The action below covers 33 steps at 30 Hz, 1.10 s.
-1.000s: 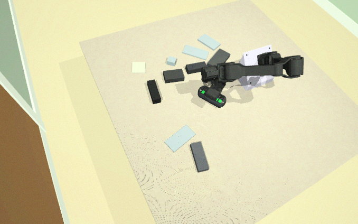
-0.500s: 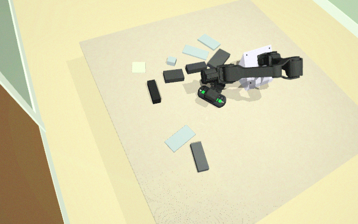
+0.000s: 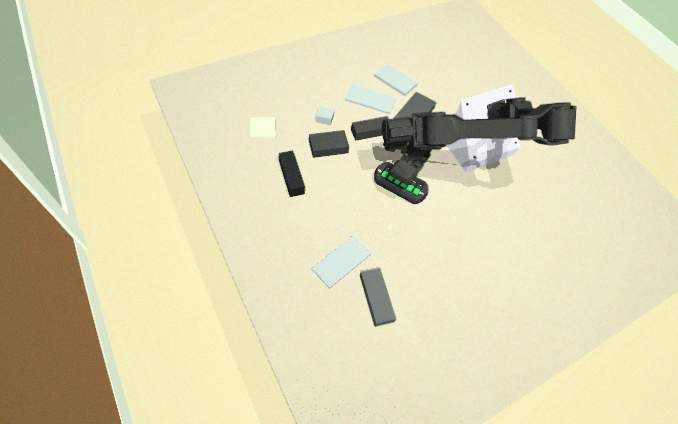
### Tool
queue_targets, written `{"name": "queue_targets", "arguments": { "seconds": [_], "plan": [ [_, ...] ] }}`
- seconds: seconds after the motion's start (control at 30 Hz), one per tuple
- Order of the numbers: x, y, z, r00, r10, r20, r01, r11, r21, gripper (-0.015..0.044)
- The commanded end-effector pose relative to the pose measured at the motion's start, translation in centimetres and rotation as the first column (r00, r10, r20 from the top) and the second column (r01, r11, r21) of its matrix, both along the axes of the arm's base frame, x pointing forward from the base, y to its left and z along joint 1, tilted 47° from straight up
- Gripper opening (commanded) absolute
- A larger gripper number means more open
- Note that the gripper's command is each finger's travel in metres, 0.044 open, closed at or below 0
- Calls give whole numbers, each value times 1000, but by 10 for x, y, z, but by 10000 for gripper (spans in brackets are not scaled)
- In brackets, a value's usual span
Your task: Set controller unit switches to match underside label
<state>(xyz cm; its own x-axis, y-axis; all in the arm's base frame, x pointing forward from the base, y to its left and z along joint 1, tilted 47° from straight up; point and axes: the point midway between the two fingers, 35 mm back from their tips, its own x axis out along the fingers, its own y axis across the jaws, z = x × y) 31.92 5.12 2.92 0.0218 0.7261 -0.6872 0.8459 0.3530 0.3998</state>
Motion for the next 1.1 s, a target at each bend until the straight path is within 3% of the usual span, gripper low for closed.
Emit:
{"name": "queue_targets", "arguments": {
  "seconds": [0.0, 0.13, 0.37, 1.07],
  "plan": [
    [3, -11, 13, 1000, 2, 21, -2, 1000, -5, 0],
    [4, -12, 13, 1000, 2, 21, -2, 1000, -5, 0],
    [52, -38, -12, 1000, 2, 24, -2, 1000, -7, 0],
    [54, -23, -29, 1000, 2, 24, -2, 1000, -6, 0]
  ]
}}
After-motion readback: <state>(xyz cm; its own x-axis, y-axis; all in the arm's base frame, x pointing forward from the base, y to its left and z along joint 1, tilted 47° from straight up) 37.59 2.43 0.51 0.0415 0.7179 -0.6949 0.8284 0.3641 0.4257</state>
